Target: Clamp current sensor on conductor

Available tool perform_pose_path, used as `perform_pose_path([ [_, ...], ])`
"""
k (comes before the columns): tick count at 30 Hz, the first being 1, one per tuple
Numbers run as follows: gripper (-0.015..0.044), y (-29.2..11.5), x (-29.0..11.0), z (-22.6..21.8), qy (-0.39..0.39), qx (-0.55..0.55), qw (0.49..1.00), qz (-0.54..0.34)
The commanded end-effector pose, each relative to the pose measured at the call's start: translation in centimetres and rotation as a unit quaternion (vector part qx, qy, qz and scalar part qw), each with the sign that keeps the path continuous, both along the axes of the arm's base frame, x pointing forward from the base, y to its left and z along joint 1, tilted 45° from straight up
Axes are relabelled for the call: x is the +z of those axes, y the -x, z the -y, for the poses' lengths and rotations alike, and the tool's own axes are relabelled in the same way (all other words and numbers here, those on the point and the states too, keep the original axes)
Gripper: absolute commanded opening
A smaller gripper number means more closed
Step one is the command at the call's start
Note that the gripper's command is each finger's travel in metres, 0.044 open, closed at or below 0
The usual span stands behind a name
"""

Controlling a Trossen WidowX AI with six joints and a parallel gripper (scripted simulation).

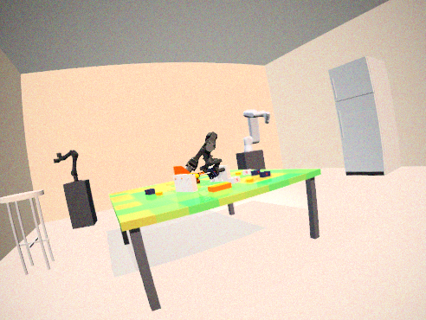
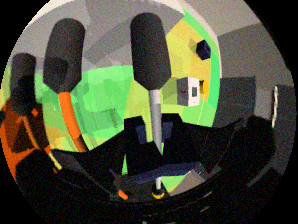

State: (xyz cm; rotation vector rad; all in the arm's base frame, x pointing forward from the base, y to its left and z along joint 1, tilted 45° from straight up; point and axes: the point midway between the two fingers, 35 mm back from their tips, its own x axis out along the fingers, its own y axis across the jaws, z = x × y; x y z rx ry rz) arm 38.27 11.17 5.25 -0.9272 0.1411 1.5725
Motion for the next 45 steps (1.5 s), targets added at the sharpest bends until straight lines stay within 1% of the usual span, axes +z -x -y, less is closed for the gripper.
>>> perform_pose_path([
  [1, 0.0, -0.03, 0.02, 0.0, 0.0, 0.0, 1.0, 0.001],
  [32, 0.0, -0.03, 0.02, 0.0, 0.0, 0.0, 1.0, 0.001],
  [45, 0.0341, 0.0, -0.01, 0.0, 0.0, 0.0, 1.0, 0.0],
])
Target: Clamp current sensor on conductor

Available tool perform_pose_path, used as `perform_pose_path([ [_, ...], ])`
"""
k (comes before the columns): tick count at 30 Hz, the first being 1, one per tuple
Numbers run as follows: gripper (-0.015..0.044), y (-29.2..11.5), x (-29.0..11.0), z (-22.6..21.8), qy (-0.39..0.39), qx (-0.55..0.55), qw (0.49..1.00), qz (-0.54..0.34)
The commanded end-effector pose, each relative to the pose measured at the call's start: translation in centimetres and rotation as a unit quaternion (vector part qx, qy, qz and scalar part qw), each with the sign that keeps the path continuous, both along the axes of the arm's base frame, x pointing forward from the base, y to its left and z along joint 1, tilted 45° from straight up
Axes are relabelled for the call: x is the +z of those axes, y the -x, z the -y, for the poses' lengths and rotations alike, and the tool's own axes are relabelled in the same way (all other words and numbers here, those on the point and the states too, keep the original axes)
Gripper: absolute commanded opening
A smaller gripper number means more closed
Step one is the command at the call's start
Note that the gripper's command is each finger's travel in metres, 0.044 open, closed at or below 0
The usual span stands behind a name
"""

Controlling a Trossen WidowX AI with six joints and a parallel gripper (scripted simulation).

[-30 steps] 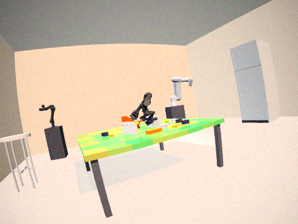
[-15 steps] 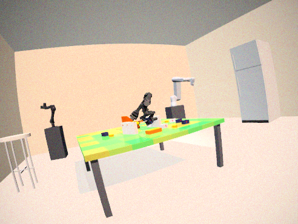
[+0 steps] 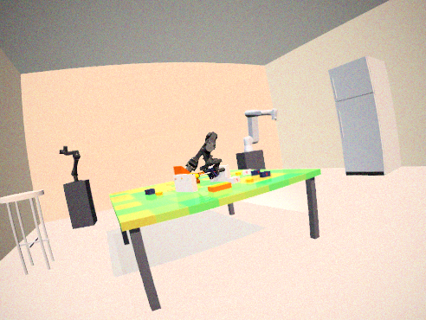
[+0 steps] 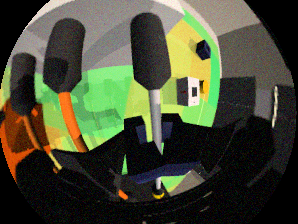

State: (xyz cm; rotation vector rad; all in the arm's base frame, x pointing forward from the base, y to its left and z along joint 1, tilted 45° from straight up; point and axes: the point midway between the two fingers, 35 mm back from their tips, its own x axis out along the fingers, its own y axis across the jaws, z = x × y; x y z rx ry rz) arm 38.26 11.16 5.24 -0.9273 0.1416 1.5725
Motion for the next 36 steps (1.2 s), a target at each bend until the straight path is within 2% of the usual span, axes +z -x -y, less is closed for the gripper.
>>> perform_pose_path([
  [1, 0.0367, 0.0, 0.0, 0.0, 0.0, 0.0, 1.0, 0.0],
  [4, 0.044, 0.0, 0.1, 0.3, -0.005, -0.01, 1.0, 0.008],
  [10, 0.044, 0.2, 1.1, 2.4, -0.044, -0.084, 0.993, 0.068],
  [28, 0.044, -0.7, -0.2, 0.9, -0.057, -0.108, 0.989, 0.088],
  [36, 0.044, -1.5, 0.5, 0.9, -0.076, -0.133, 0.982, 0.11],
])
